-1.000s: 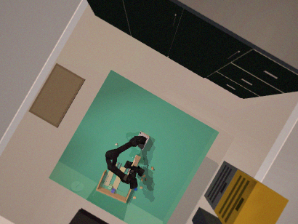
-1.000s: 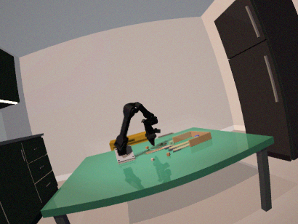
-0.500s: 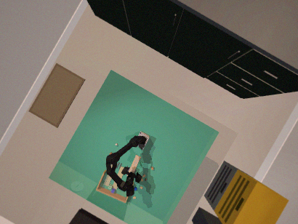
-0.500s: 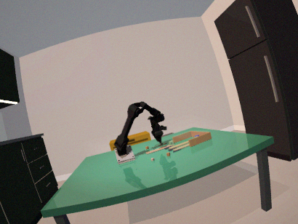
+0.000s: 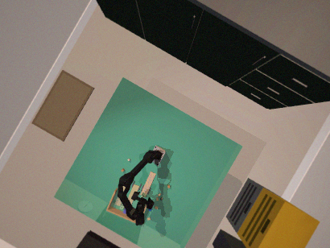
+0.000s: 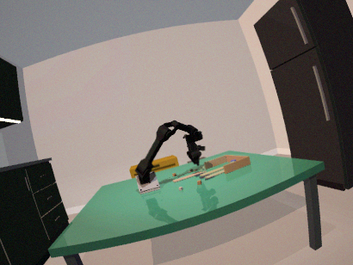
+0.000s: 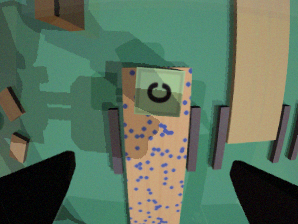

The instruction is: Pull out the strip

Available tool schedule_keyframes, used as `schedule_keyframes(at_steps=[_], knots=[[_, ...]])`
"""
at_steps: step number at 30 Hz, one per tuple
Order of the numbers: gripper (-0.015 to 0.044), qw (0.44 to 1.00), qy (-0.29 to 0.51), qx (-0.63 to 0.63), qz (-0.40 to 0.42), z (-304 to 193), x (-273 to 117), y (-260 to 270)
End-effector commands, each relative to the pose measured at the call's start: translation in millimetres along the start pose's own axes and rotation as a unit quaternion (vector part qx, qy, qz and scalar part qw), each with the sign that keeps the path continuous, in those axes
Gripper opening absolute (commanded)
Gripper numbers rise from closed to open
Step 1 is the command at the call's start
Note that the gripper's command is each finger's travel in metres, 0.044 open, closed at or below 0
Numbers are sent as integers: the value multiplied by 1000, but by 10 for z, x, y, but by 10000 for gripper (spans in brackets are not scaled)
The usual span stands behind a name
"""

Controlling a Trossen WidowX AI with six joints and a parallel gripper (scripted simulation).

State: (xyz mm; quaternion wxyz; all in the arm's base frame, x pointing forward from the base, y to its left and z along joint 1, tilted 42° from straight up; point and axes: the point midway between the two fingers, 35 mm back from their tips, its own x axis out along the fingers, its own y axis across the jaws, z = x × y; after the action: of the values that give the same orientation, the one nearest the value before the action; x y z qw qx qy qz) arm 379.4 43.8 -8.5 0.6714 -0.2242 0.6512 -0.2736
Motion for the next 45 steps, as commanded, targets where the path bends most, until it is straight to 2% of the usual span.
schedule_keyframes(at_steps=[1, 7, 14, 15, 45], knots=[[440, 1000, -1, -3, -3, 152, -11, -7], [440, 1000, -1, -2, -3, 350, -28, -13], [256, 1000, -1, -2, -3, 356, 58, -11], [250, 1000, -1, -2, -3, 357, 75, -10], [250, 1000, -2, -2, -4, 349, 523, -15]])
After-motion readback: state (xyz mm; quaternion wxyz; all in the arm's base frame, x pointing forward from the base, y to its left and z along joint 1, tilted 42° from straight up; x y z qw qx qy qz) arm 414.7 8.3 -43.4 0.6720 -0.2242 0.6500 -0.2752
